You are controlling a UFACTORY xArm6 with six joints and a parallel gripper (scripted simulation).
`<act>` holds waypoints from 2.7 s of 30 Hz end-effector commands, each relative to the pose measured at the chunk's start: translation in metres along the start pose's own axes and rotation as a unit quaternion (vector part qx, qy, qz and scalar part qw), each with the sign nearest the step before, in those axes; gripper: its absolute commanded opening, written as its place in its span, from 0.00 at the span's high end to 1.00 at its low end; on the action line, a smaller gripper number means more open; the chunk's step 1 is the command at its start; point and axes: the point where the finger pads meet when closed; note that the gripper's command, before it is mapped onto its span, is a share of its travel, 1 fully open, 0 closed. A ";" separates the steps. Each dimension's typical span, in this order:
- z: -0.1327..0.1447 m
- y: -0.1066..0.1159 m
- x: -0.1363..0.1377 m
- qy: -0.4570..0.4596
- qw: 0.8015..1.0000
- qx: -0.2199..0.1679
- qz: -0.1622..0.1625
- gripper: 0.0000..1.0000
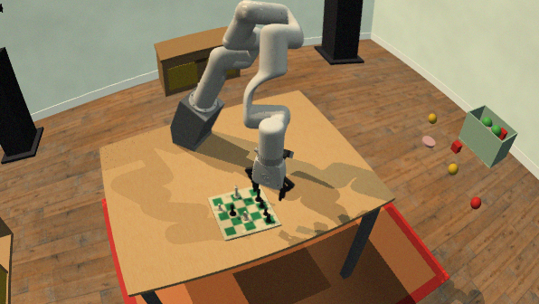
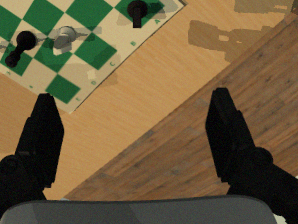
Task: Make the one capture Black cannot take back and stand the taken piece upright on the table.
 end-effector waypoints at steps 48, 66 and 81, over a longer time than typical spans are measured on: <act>0.000 -0.042 0.003 -0.001 1.000 0.002 0.008 0.63; 0.000 -0.044 0.003 -0.001 1.000 0.002 0.008 0.63; 0.000 -0.058 0.003 -0.001 1.000 0.002 0.008 0.63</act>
Point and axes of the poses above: the point where the finger pads meet when closed, its own y axis back along the fingers, its own x axis across the jaws, z = x × y, and after that the axes turned 9 degrees about -y, right-handed
